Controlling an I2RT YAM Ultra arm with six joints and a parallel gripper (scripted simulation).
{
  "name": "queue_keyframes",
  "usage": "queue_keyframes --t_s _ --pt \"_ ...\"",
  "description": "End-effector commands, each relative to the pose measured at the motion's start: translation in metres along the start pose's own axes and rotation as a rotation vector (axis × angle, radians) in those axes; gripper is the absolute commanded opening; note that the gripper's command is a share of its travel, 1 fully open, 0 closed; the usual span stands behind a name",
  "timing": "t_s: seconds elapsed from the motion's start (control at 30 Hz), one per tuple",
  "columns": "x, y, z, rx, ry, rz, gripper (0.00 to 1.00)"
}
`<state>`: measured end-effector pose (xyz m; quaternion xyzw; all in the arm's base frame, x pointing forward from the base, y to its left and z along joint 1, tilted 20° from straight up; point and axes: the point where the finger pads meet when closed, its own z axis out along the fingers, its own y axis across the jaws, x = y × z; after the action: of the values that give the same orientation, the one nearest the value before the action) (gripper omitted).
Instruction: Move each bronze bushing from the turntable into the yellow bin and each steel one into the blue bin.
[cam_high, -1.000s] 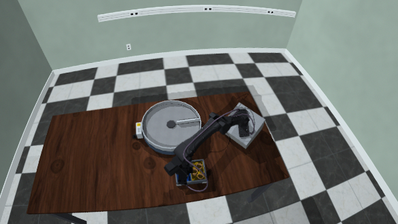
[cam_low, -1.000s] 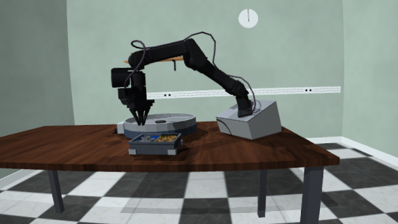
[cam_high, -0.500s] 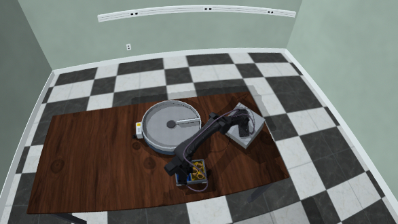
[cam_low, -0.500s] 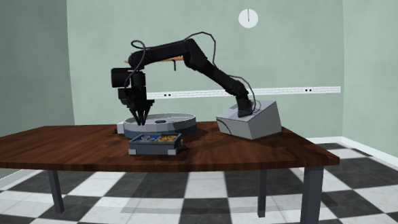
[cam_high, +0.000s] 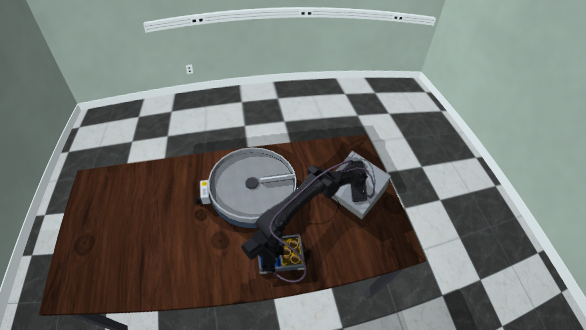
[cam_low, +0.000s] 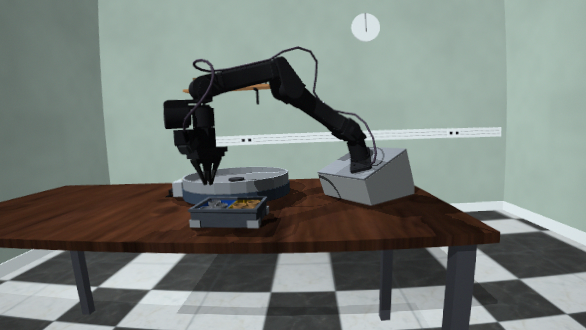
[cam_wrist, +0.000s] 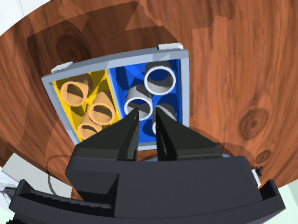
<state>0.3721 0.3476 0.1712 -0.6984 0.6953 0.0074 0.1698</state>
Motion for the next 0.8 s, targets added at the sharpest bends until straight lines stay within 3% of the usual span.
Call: queue_keyframes --t_s 0.0,0.23,0.27,0.5,0.77 --pt "-0.002 -0.005 -0.016 0.018 -0.026 0.0 1.0" --pt "0.0 -0.004 -0.055 0.031 -0.037 0.002 1.0" --pt "0.003 -0.003 -0.042 0.004 -0.013 0.003 1.0" --pt "0.001 -0.001 -0.054 0.003 -0.014 -0.001 1.0" --pt "0.002 -0.001 -0.054 0.003 -0.013 0.0 1.0"
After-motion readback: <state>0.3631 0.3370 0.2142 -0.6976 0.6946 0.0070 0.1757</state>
